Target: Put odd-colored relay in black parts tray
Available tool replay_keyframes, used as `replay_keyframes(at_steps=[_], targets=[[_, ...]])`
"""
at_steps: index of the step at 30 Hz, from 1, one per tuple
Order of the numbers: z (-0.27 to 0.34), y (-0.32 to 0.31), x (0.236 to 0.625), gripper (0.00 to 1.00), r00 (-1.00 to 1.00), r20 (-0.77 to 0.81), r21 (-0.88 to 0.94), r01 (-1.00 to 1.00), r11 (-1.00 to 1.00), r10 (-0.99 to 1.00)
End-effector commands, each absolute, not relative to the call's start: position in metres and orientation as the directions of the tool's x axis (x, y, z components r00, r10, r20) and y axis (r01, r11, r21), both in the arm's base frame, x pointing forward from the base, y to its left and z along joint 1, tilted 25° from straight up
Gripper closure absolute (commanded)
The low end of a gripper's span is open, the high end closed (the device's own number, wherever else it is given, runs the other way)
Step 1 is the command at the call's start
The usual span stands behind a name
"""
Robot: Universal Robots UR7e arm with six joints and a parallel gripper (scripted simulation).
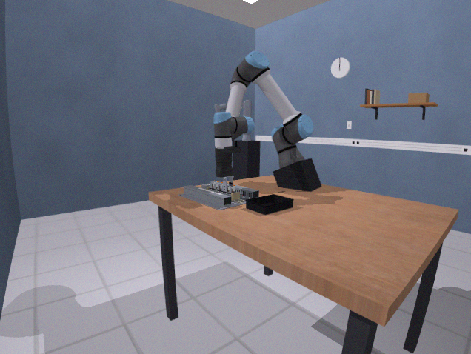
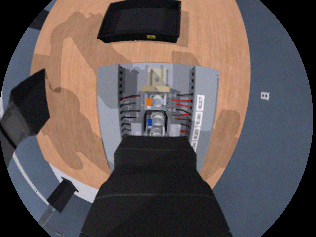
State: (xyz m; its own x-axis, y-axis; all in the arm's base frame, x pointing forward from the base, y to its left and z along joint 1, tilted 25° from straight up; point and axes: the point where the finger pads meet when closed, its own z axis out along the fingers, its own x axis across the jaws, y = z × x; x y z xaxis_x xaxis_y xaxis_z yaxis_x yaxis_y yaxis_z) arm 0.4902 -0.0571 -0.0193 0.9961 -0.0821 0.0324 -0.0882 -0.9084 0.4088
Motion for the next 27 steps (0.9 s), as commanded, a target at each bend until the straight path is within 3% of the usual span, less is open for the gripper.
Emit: replay_keyframes(at_steps=[1, 27], targets=[[-0.0188, -0.0563, 0.4904, 1.00, 0.996, 0.048, 0.410, -0.087, -0.908, -0.074], [-0.0186, -0.0562, 0.4896, 1.00, 0.995, 0.078, 0.409, -0.088, -0.908, -0.061]])
